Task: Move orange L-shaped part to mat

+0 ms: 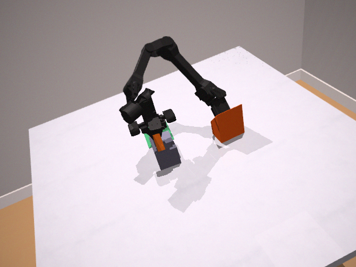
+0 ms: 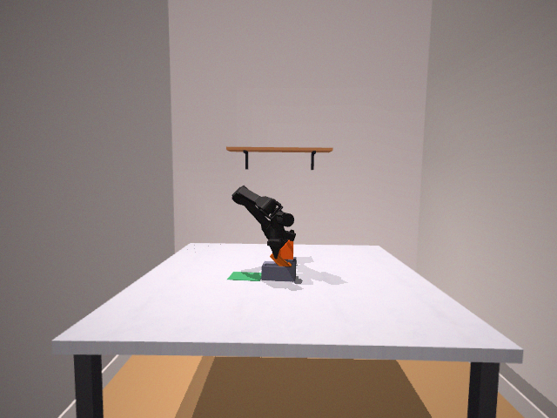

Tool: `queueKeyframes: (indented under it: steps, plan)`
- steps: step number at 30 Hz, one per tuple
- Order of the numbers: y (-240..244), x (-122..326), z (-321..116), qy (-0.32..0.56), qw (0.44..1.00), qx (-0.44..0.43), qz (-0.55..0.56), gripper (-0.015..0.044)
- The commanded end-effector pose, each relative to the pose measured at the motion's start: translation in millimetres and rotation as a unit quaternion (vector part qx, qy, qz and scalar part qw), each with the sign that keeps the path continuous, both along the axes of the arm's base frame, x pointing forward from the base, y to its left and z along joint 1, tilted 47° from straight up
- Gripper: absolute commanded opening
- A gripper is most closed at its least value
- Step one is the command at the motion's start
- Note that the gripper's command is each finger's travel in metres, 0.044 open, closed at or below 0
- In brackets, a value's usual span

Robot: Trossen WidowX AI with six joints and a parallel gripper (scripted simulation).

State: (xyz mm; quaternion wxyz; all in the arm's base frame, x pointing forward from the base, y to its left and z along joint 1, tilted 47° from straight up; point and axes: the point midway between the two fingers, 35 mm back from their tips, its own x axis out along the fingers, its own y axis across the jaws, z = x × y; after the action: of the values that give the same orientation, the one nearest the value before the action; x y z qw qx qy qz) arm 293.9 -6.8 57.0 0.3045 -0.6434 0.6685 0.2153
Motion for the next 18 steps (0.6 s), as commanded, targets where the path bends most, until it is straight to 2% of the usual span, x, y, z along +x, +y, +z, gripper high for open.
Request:
queueKeyframes:
  steps: [1,18]
  plan:
    - [7,1,5,-0.004,1.0,0.004,-0.001,0.0]
    - [27,0,23,-0.003,1.0,0.005,-0.001,0.0]
